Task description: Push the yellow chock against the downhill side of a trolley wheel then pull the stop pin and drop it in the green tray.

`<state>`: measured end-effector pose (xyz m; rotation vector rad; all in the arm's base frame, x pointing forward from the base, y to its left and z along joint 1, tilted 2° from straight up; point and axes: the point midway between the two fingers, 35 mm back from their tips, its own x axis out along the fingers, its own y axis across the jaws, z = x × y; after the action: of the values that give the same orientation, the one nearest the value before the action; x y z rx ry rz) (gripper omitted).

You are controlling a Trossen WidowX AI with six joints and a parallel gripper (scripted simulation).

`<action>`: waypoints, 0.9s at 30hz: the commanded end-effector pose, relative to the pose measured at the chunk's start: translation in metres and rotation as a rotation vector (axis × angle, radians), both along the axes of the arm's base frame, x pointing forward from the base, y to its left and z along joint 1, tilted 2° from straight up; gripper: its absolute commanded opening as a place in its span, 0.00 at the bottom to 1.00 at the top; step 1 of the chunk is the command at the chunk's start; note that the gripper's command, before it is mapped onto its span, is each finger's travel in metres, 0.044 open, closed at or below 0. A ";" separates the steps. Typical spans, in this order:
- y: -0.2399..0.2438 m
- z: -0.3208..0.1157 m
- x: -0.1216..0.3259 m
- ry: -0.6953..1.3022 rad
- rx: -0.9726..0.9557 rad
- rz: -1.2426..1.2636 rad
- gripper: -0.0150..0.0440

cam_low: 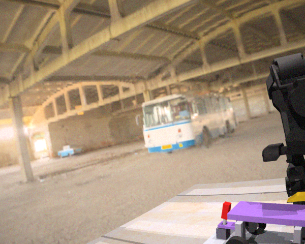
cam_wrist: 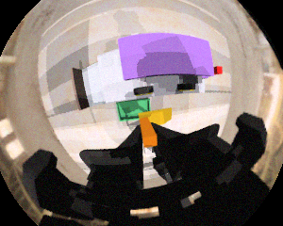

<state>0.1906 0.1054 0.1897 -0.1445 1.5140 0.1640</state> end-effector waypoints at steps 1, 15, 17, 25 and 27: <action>0.013 -0.001 0.001 -0.003 -0.003 -0.001 0.25; 0.075 -0.005 0.000 -0.003 0.002 0.000 0.25; 0.084 -0.005 0.001 -0.003 0.003 0.000 0.25; 0.097 -0.006 0.001 -0.019 -0.085 -0.006 0.25; 0.098 -0.006 0.001 -0.023 -0.100 -0.007 0.25</action>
<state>0.1909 0.2010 0.1844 -0.1948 1.5035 0.1079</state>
